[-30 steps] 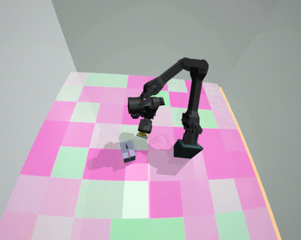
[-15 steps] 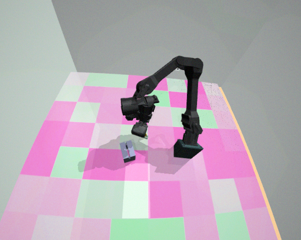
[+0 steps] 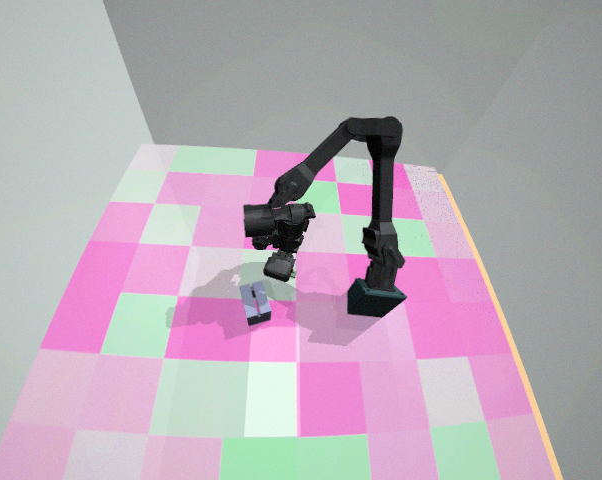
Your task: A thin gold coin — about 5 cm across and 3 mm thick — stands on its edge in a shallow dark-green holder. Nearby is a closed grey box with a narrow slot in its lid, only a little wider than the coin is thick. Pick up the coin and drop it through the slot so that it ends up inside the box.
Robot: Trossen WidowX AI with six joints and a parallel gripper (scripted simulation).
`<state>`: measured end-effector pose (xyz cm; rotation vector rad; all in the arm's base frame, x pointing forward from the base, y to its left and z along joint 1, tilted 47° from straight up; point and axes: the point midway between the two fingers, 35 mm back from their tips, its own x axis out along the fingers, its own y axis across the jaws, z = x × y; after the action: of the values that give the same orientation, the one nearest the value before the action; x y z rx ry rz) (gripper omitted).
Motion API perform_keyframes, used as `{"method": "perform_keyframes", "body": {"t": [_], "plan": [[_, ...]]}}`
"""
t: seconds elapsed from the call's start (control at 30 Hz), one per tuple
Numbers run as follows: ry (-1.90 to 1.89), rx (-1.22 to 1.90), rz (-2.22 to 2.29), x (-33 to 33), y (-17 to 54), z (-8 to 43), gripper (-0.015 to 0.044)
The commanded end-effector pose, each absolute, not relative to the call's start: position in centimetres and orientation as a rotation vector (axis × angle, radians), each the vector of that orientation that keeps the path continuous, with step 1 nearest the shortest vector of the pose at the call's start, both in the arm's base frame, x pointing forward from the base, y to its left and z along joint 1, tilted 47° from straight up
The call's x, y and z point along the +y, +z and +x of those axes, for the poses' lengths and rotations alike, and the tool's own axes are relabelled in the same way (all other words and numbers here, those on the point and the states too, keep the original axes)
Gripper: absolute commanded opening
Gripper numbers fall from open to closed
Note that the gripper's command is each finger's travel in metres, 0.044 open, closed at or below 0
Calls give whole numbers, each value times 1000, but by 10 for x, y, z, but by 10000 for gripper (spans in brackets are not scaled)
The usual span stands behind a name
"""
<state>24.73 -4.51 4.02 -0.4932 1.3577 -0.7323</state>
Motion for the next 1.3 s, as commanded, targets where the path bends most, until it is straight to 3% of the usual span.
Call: {"method": "perform_keyframes", "body": {"t": [0.0,1.07,1.27], "plan": [[-733,1364,-503,-50,34,246,161],[-736,1363,-506,-86,2,247,161],[-736,1363,-506,-86,2,247,3]]}}
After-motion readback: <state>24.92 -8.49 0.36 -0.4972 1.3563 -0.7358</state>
